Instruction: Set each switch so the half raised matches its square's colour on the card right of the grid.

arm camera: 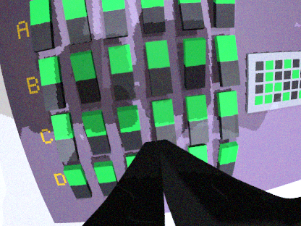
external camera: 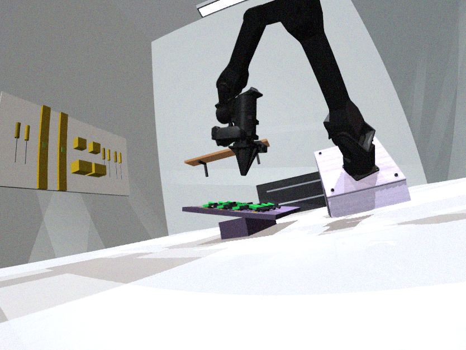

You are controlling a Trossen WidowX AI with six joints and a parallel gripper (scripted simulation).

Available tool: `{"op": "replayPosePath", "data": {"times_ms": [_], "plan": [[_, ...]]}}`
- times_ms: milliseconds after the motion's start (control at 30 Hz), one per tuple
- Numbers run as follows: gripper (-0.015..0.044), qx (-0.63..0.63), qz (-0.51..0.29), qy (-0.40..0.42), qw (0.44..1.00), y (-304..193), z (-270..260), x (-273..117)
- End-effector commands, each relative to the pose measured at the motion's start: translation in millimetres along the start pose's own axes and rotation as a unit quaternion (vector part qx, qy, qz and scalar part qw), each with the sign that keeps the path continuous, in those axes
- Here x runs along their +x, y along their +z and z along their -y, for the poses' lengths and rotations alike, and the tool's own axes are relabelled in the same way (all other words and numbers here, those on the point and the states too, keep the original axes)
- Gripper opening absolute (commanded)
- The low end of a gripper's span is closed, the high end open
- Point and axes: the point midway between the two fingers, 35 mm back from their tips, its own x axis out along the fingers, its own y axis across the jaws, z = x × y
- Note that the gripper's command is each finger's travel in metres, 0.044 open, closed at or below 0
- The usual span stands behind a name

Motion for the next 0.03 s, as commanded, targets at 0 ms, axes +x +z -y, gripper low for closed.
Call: {"op": "replayPosePath", "data": {"times_ms": [0], "plan": [[0.0,-0.001,-0.003,-0.001,1.0,-2.8,0.6,0.8]]}}
